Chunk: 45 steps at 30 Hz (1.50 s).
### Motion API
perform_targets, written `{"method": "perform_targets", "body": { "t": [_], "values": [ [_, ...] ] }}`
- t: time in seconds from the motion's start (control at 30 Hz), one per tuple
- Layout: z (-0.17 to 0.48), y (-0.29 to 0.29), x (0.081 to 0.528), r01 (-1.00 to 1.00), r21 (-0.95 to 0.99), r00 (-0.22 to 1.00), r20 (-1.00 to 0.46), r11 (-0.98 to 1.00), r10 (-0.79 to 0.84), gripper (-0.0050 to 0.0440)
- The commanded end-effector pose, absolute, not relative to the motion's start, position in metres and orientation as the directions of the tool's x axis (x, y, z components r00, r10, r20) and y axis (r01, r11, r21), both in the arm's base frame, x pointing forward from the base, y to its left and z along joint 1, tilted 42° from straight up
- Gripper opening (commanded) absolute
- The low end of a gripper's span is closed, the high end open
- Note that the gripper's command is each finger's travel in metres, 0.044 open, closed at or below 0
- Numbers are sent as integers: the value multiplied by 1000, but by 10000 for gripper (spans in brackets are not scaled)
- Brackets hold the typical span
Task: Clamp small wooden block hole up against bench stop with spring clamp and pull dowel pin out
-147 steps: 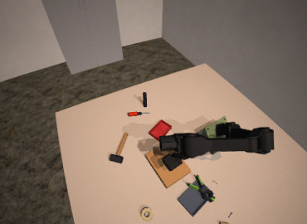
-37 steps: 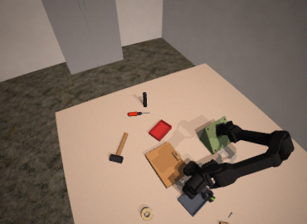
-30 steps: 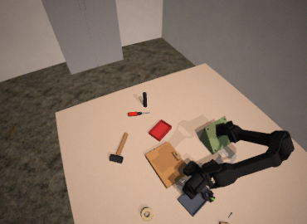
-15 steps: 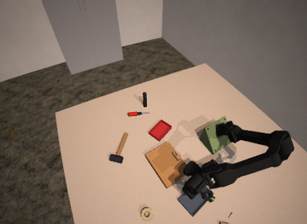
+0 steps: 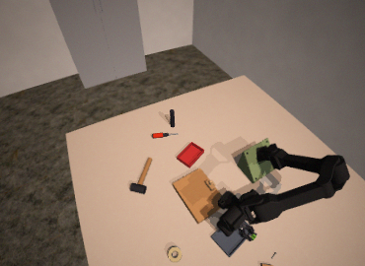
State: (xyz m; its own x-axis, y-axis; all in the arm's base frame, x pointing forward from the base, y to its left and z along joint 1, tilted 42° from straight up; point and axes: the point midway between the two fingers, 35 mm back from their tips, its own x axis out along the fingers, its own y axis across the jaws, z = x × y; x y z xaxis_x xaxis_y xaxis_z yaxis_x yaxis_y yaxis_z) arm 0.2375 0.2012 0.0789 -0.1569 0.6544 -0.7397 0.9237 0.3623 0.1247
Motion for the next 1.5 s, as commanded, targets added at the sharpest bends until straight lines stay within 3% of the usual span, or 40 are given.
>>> {"method": "perform_targets", "body": {
  "t": [0.0,1.2,1.47],
  "values": [
    [79,201,238,924,125,-157,-740,362,654,240],
    [79,201,238,924,125,-157,-740,362,654,3],
    [79,201,238,924,125,-157,-740,362,654,0]
  ]
}}
